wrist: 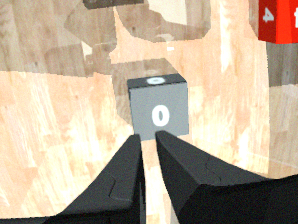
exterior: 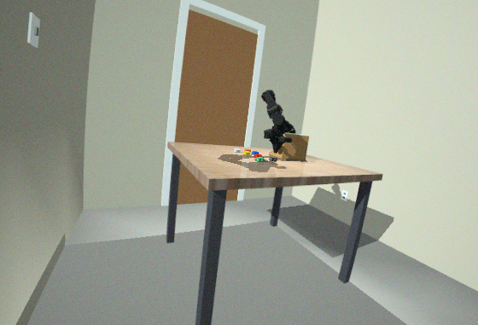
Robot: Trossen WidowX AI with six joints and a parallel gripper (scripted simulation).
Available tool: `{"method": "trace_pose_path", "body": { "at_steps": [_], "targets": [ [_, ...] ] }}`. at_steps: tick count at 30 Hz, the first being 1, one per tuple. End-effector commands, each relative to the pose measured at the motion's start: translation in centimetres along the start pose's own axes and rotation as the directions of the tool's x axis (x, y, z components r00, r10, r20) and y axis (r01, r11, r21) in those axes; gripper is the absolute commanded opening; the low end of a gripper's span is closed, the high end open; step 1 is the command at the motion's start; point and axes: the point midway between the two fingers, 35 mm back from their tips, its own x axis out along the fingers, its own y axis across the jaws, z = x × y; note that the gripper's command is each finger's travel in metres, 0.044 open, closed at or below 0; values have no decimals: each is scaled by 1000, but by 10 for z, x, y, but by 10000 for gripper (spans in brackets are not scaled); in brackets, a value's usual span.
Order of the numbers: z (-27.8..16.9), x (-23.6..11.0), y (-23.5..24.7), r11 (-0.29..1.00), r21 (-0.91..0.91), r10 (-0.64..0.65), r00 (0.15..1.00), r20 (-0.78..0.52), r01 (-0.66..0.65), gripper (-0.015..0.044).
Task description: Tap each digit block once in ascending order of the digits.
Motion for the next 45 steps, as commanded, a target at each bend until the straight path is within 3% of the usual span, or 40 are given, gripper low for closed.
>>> {"method": "trace_pose_path", "body": {
  "at_steps": [1,32,35,40,45],
  "targets": [
    [-1,2,-2,1000,-5,-7,1000,1,7,20],
    [-1,33,-2,1000,-5,-9,1000,1,9,20],
    [-1,6,-1,1000,-4,-6,1000,1,6,20],
    [0,-1,-1,1000,-5,-7,1000,1,7,20],
    [-1,-76,0,1000,-6,-3,1000,0,3,20]
  ]
}}
